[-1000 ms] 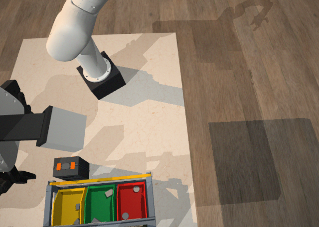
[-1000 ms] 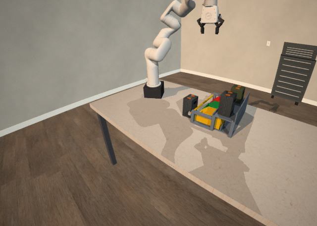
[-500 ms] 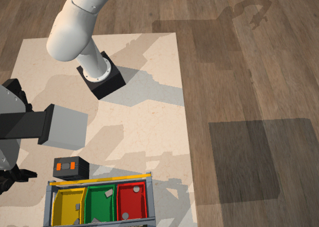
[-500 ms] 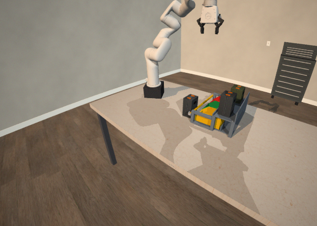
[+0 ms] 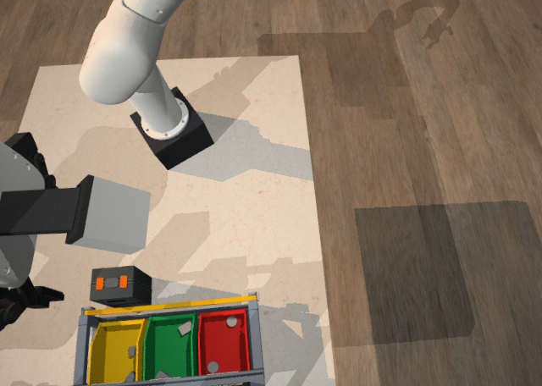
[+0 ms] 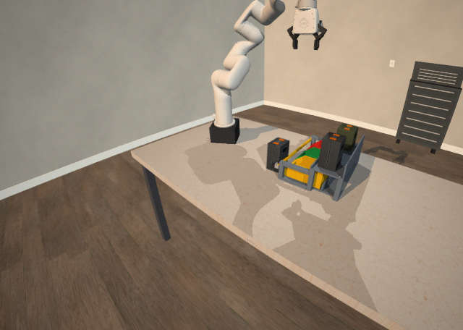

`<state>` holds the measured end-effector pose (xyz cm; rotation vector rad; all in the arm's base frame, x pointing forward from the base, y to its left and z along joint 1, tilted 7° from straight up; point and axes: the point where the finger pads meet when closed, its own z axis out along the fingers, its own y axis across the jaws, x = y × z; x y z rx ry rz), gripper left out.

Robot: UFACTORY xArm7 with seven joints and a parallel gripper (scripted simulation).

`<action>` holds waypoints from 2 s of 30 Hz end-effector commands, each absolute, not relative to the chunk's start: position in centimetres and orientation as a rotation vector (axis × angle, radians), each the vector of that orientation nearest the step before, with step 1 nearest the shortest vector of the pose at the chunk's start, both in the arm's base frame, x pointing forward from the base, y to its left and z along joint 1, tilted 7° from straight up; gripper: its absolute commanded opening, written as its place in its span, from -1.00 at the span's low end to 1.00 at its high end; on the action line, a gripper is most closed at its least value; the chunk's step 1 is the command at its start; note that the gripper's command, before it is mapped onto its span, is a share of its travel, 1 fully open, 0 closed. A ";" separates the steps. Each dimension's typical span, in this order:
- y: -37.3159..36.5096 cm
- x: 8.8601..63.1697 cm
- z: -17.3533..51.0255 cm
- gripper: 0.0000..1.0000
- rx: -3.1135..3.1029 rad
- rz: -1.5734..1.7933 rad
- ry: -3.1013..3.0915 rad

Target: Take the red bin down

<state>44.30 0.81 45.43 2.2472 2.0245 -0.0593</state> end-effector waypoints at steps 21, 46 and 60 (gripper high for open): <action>0.2 44.5 40.6 1.00 2.245 -0.057 2.023; -0.9 45.0 31.0 1.00 2.245 -0.056 2.023; -1.4 45.2 26.1 1.00 2.245 -0.056 2.023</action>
